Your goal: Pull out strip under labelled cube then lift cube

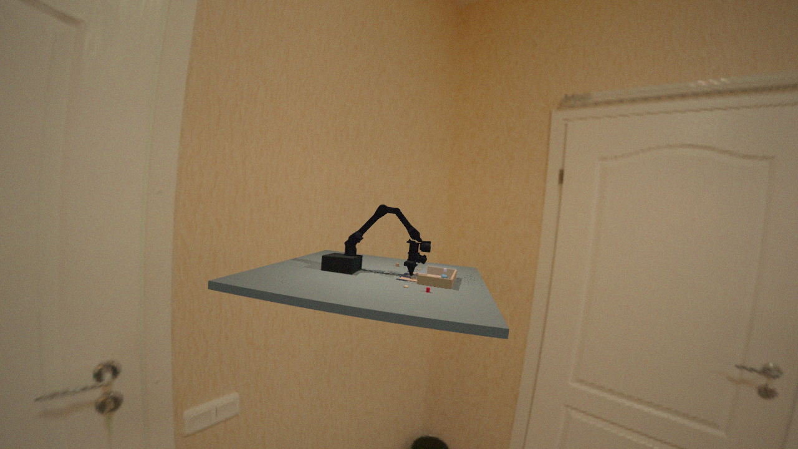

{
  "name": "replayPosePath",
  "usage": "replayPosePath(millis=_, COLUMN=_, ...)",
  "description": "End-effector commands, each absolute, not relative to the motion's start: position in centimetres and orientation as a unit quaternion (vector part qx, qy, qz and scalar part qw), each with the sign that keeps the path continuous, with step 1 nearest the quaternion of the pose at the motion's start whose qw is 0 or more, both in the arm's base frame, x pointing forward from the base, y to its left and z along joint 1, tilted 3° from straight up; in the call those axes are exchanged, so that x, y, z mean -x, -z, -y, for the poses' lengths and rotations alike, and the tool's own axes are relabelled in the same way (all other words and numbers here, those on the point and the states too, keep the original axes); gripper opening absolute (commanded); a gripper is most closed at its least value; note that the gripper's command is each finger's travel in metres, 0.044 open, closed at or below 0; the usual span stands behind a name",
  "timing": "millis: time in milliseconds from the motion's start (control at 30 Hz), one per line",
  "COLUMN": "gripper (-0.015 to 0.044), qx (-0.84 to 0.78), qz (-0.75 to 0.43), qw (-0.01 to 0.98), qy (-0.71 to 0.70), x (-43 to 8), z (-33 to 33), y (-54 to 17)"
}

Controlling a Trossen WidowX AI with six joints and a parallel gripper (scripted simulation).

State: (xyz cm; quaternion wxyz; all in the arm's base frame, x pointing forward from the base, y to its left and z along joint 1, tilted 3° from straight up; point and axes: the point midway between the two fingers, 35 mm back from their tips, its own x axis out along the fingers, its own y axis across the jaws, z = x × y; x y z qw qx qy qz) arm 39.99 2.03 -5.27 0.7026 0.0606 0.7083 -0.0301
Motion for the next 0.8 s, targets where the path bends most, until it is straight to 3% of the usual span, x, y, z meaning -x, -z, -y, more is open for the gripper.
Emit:
replayPosePath(millis=0, gripper=0.0, qx=-0.06, qz=-0.707, qw=0.704, qy=0.032, x=-40.05, z=-1.98, y=5.35)
replayPosePath(millis=767, gripper=0.0, qx=-0.06, qz=-0.707, qw=0.704, qy=0.032, x=-40.05, z=-1.99, y=5.57)
